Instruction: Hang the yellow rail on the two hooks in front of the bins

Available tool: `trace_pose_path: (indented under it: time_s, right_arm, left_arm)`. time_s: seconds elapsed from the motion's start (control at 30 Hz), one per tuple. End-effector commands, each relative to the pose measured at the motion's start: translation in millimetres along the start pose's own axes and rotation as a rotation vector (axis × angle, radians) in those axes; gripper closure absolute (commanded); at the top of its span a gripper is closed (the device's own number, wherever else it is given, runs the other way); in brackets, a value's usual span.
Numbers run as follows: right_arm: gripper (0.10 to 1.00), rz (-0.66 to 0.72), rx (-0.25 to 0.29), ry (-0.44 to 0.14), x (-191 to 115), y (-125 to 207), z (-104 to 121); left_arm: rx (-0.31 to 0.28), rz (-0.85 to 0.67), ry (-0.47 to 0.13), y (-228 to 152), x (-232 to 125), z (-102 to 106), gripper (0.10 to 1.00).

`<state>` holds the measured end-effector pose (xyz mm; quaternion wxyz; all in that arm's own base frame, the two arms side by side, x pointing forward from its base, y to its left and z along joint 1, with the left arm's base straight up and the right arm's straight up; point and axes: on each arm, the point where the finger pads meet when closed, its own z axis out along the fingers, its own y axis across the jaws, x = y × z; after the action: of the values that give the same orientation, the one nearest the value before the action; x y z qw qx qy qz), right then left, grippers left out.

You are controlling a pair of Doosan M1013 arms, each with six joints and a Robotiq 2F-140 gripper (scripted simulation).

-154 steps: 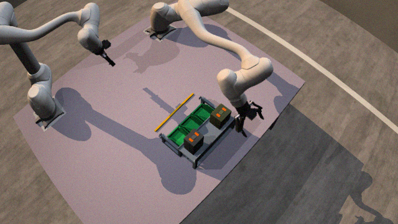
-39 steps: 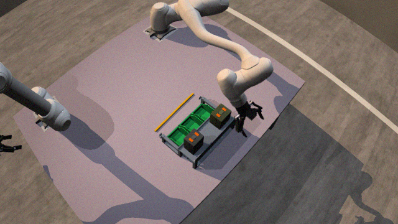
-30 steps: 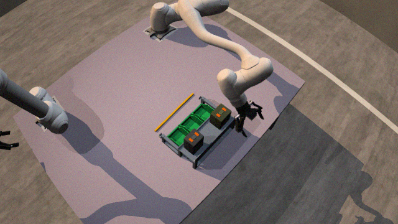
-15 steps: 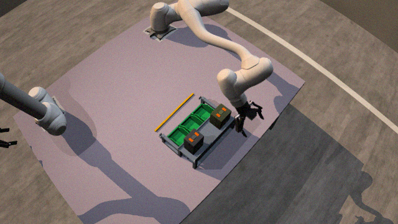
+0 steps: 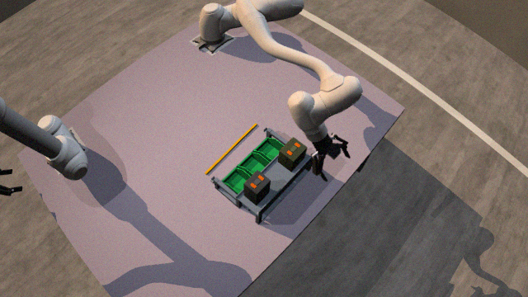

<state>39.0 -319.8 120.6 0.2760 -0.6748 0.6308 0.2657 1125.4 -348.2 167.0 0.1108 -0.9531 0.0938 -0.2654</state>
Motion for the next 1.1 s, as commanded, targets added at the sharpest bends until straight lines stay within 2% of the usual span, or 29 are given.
trace_pose_path:
  time_s: [0.0, 0.1, 0.17, 0.23, 0.3, 0.4, 0.43, 0.47, 0.57, 0.6, 0.67, 0.7, 0.73, 0.8, 0.83, 0.87, 0.9, 0.97, 1.0, 1.07]
  right_arm:
    - [0.098, 0.000, 0.000, 0.001, 0, 0, 0]
    - [0.098, 0.000, 0.000, 0.001, 0, 0, 0]
    - [0.098, 0.000, 0.000, 0.001, 0, 0, 0]
    - [0.098, 0.000, 0.000, 0.001, 0, 0, 0]
    - [0.098, 0.000, 0.000, 0.001, 0, 0, 0]
    - [0.098, 0.000, 0.000, 0.001, 0, 0, 0]
    - [0.098, 0.000, 0.000, 0.001, 0, 0, 0]
    - [0.098, 0.000, 0.000, 0.001, 0, 0, 0]
    - [0.098, 0.000, 0.000, 0.001, 0, 0, 0]
    - [0.098, 0.000, 0.000, 0.001, 0, 0, 0]
    - [0.098, 0.000, 0.000, 0.001, 0, 0, 0]
    - [0.098, 0.000, 0.000, 0.001, 0, 0, 0]
    - [0.098, 0.000, 0.000, 0.001, 0, 0, 0]
    - [0.098, 0.000, 0.000, 0.001, 0, 0, 0]
    - [0.098, 0.000, 0.000, 0.001, 0, 0, 0]
    - [0.098, 0.000, 0.000, 0.001, 0, 0, 0]
    - [0.098, 0.000, 0.000, 0.001, 0, 0, 0]
    - [0.098, 0.000, 0.000, 0.001, 0, 0, 0]
    - [0.098, 0.000, 0.000, 0.001, 0, 0, 0]
    - [0.098, 0.000, 0.000, 0.001, 0, 0, 0]
  left_arm:
    - [0.000, -0.004, -0.009, -11, -3, -7, 0.098]
    - [-0.001, -0.015, -0.044, -39, -18, -21, 0.098]
    - [-0.005, -0.027, -0.082, -70, -36, -38, 0.098]
    - [-0.005, -0.027, -0.082, -70, -36, -38, 0.098]
    - [-0.012, -0.044, -0.132, -109, -63, -62, 0.098]
    - [-0.034, -0.075, -0.227, -133, -86, -82, 0.098]
    - [-0.034, -0.075, -0.227, -144, -95, -89, 0.098]
    - [-0.046, -0.087, -0.262, -153, -105, -97, 0.098]
    - [-0.046, -0.087, -0.262, -181, -131, -119, 0.098]
    - [-0.060, -0.099, -0.299, -188, -141, -127, 0.098]
    - [-0.060, -0.099, -0.299, -205, -158, -141, 0.098]
    - [-0.077, -0.112, -0.337, -211, -169, -149, 0.098]
    - [-0.077, -0.112, -0.337, -219, -178, -156, 0.098]
    - [-0.077, -0.112, -0.337, -219, -178, -156, 0.098]
    - [-0.097, -0.126, -0.375, -239, -207, -179, 0.098]
    - [-0.097, -0.126, -0.375, -244, -215, -184, 0.098]
    - [-0.120, -0.140, -0.412, -247, -225, -191, 0.098]
    - [-0.120, -0.140, -0.412, -261, -245, -207, 0.098]
    - [-0.145, -0.154, -0.449, -264, -257, -215, 0.098]
    - [-0.145, -0.154, -0.449, -276, -278, -231, 0.098]
